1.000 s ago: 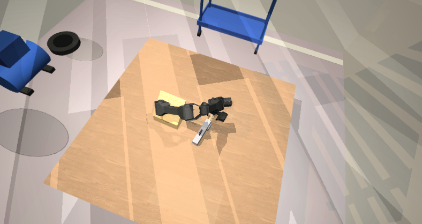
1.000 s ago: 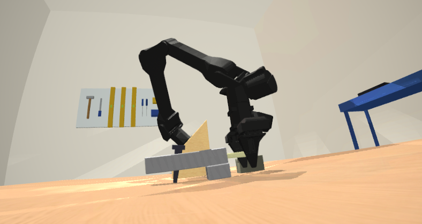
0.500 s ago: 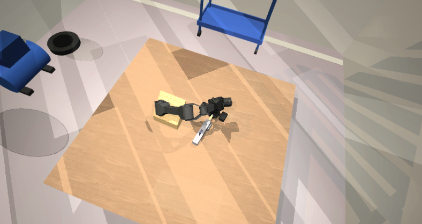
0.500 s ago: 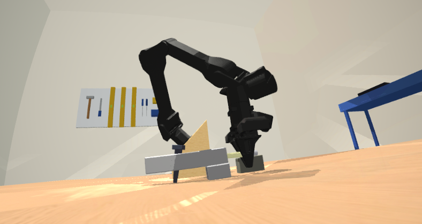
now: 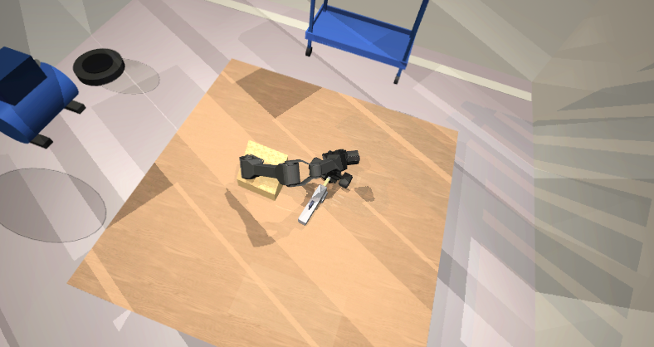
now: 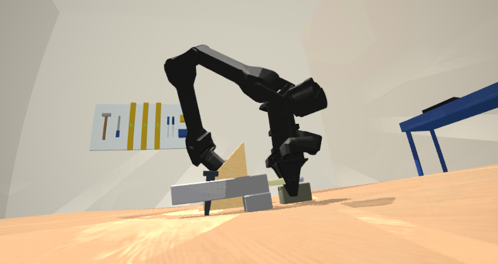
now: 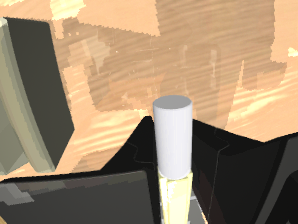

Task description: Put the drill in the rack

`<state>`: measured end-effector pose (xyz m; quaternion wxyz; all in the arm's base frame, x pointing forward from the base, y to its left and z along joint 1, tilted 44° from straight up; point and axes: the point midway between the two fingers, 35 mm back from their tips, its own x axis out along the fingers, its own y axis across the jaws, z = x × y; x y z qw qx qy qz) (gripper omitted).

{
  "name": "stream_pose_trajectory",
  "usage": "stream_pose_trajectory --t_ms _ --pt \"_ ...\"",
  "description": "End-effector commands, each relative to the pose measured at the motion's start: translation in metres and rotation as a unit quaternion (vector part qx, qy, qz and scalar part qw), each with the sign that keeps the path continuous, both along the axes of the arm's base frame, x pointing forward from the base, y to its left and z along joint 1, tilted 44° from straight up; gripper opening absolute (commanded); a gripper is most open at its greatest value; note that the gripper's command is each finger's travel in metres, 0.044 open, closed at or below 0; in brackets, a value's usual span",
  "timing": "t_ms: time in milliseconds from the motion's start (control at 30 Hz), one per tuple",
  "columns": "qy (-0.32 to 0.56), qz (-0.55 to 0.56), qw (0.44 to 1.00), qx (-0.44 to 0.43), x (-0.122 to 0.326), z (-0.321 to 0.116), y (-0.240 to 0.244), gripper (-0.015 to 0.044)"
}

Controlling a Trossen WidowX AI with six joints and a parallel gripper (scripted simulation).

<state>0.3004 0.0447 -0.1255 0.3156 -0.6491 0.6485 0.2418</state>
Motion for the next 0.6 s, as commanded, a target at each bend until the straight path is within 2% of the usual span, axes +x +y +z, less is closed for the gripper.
stream_pose_trajectory --t_ms 0,567 --pt "-0.001 0.0 1.0 -0.001 0.0 0.001 0.001 0.0" --pt "-0.001 0.0 1.0 0.0 0.002 -0.012 0.014 0.0"
